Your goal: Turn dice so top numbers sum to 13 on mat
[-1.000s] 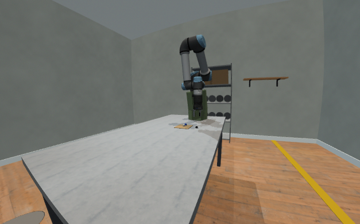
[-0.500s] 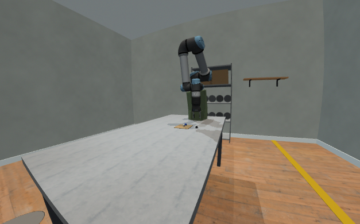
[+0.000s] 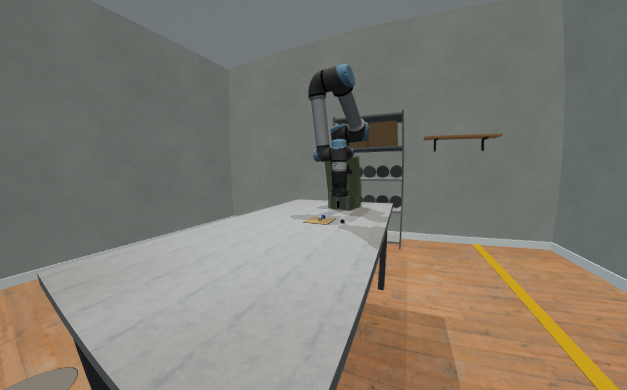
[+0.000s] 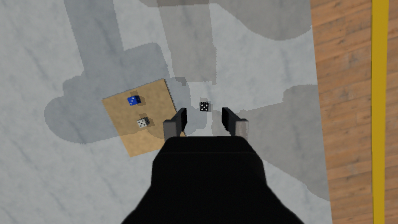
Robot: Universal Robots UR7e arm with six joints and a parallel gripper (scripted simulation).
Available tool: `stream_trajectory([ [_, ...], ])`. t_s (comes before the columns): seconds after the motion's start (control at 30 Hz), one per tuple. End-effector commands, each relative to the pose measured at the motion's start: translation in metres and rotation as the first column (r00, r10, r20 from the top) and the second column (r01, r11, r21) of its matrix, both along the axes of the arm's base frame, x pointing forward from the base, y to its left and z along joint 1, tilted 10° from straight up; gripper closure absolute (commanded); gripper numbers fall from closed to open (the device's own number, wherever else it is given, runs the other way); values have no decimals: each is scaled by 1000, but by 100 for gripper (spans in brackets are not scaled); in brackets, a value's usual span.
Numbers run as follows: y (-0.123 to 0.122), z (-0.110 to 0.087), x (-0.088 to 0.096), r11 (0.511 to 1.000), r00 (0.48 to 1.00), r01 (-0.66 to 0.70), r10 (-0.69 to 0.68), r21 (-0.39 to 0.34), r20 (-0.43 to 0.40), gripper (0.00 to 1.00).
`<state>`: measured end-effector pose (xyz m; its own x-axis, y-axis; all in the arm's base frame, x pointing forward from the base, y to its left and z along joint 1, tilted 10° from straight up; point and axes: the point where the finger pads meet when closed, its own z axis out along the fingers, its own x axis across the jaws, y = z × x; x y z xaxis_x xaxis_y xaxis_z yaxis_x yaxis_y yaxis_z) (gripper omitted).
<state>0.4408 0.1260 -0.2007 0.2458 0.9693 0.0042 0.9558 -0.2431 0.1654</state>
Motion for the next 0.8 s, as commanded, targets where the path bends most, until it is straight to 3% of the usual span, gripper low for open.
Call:
stream_trajectory([
  [0.0, 0, -1, 1, 999, 999, 47, -47, 6, 3, 0],
  [0.33, 0, -2, 2, 997, 997, 80, -80, 12, 4, 0],
  [0.37, 0, -2, 2, 997, 997, 80, -80, 12, 4, 36],
  [0.77, 0, -2, 2, 997, 997, 80, -80, 12, 4, 36],
])
